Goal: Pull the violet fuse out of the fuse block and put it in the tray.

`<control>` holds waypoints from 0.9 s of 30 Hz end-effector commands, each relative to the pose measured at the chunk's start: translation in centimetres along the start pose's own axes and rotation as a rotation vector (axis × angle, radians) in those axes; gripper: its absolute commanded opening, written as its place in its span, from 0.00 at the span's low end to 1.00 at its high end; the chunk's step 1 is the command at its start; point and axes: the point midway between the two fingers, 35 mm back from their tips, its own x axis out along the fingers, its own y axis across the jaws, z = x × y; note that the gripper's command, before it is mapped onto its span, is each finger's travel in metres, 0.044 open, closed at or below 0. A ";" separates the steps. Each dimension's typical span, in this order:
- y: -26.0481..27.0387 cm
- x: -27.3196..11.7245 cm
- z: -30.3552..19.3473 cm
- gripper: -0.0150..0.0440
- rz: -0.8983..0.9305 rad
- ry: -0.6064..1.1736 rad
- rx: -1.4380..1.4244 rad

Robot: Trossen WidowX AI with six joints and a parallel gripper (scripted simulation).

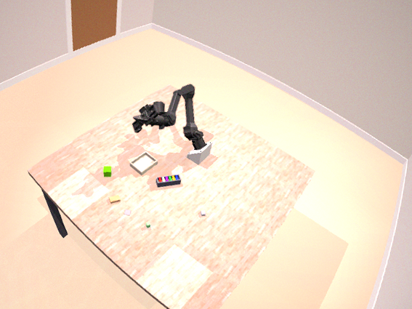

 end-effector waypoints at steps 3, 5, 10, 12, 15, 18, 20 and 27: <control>-1.1 0.8 -2.1 0.37 -0.067 0.080 0.125; -2.5 1.6 -5.1 0.37 -0.169 0.180 0.284; -5.3 1.6 -12.7 0.37 -0.482 0.385 0.623; -6.1 0.8 -15.8 0.37 -0.638 0.450 0.738; -7.1 -1.2 -19.9 0.37 -0.893 0.515 0.870; -7.7 -3.9 -23.2 0.37 -1.161 0.537 0.946; -8.0 -5.9 -24.9 0.37 -1.339 0.527 0.963; -8.1 -14.3 -26.9 0.37 -1.980 0.245 0.733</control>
